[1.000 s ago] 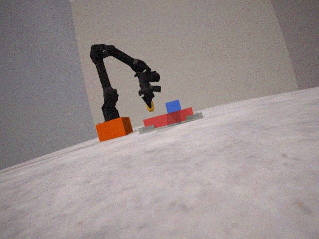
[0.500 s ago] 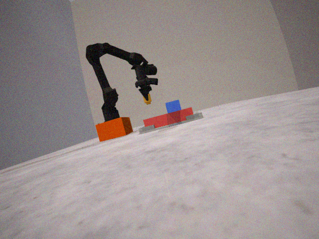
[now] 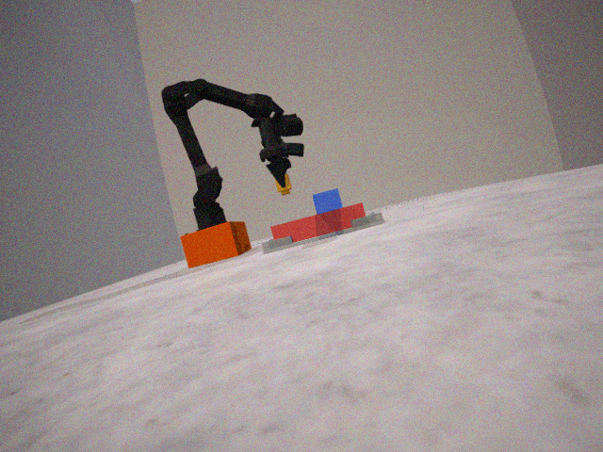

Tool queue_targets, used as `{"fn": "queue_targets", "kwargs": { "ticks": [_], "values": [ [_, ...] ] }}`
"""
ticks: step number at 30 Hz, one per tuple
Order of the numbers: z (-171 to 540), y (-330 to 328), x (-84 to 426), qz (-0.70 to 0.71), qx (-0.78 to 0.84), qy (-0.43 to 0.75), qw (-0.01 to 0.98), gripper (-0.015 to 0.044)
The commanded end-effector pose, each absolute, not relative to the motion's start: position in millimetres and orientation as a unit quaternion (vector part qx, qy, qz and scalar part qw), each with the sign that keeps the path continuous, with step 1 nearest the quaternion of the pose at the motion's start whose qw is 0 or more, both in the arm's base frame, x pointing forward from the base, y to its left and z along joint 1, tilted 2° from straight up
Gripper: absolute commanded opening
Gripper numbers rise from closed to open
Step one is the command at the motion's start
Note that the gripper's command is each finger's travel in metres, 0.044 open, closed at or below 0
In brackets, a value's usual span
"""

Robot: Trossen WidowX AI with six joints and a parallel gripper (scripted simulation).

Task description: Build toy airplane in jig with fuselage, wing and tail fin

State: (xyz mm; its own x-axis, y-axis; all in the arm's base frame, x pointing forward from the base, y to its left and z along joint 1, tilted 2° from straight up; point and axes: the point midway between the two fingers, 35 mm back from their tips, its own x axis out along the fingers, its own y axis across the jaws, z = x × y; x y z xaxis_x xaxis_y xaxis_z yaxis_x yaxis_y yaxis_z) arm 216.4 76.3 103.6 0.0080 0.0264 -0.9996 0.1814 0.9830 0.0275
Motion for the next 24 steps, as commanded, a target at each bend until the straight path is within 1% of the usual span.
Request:
{"fn": "queue_targets", "kwargs": {
  "ticks": [1, 24],
  "values": [
    [100.6, 65.6, 220.9, -0.053, 0.073, 0.702, 0.706, 0.0],
    [84.8, -7.3, 234.2, -0.054, 0.067, 0.701, 0.708, 0.0]
  ]
}}
